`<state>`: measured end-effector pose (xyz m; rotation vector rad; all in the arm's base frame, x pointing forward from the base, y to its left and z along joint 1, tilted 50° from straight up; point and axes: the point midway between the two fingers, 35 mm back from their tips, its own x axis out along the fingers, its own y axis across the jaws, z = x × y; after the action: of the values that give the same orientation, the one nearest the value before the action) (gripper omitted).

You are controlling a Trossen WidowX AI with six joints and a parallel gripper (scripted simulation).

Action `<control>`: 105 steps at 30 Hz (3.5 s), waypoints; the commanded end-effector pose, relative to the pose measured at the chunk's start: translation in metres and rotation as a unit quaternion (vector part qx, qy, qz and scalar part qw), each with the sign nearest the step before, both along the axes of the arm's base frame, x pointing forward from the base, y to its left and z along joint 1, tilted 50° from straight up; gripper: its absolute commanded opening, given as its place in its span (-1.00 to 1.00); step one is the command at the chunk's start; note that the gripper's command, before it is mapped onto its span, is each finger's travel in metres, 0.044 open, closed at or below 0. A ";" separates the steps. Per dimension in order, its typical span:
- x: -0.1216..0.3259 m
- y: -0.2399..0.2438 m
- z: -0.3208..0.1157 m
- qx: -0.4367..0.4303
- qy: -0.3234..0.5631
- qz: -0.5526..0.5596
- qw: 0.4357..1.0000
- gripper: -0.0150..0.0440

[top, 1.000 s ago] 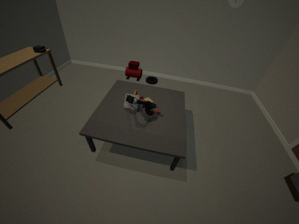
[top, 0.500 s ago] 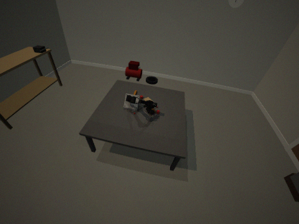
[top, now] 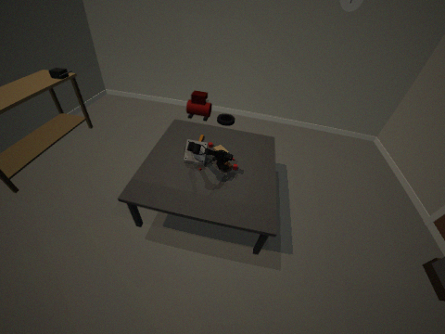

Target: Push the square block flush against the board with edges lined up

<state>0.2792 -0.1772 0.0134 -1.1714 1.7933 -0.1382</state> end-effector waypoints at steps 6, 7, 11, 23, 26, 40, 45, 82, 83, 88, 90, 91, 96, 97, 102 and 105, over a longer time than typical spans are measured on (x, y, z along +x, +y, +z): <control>-0.012 -0.006 0.007 0.001 0.002 0.001 1.000 -0.49; -0.013 -0.006 0.008 0.001 0.002 0.001 1.000 -0.49; -0.018 -0.009 0.012 0.001 0.002 0.001 1.000 -0.49; -0.017 0.029 0.049 0.001 0.002 0.001 1.000 -0.49; -0.017 0.031 0.051 0.001 0.003 0.001 1.000 -0.49; -0.007 0.003 0.000 0.000 0.003 0.002 1.000 -0.49; -0.007 0.002 -0.002 0.000 0.003 0.002 1.000 -0.49; 0.040 0.020 -0.028 0.003 0.002 0.002 1.000 -0.49; 0.041 0.021 -0.029 0.003 0.002 0.002 1.000 -0.49; 0.047 0.024 -0.033 0.003 0.002 0.002 1.000 -0.49; 0.049 0.025 -0.035 0.003 0.001 0.002 1.000 -0.49; 0.051 0.026 -0.036 0.003 0.001 0.002 1.000 -0.49; 0.056 0.029 -0.040 0.003 0.001 0.002 1.000 -0.49; 0.058 0.030 -0.041 0.003 0.001 0.002 1.000 -0.49; 0.063 0.033 -0.046 0.003 0.001 0.002 1.000 -0.49; 0.066 0.036 -0.049 0.003 0.001 0.002 1.000 -0.49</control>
<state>0.3427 -0.1438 -0.0315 -1.1772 1.7910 -0.1288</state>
